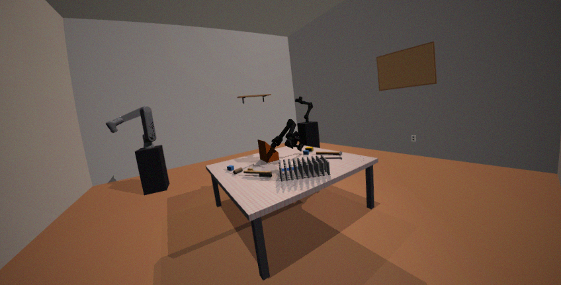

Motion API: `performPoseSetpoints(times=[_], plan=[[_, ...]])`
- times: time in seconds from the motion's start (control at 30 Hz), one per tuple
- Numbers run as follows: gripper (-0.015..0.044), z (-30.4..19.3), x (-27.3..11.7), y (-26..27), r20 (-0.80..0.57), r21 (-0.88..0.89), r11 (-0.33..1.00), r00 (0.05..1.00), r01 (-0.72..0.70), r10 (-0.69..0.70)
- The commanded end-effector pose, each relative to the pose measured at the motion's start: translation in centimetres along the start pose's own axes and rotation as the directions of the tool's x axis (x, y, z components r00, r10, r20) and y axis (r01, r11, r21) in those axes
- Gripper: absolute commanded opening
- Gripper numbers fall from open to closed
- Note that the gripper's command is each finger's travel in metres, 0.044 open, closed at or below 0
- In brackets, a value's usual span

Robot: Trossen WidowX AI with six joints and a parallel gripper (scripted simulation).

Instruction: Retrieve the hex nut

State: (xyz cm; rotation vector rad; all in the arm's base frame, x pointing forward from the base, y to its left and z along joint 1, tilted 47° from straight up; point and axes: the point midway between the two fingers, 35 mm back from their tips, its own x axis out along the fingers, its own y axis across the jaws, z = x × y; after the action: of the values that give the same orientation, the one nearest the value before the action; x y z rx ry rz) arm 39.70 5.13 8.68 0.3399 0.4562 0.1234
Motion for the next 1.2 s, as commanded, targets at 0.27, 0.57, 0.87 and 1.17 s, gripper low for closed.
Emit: performPoseSetpoints(times=[0.27,0.57,0.87,1.17], plan=[[0.0440,-0.2,0.5,-1.1,-0.021,-0.003,1.000,0.999,0.031,-0.031],[0.0440,-4.3,3.2,-15.5,-0.331,0.041,0.941,0.893,0.336,-0.305],[0.0440,-11.2,0.5,-27.9,-0.635,0.106,0.825,0.676,0.555,-0.373],[0.0440,-20.6,-5.4,-36.1,-0.867,0.243,0.692,0.472,0.680,-0.160]])
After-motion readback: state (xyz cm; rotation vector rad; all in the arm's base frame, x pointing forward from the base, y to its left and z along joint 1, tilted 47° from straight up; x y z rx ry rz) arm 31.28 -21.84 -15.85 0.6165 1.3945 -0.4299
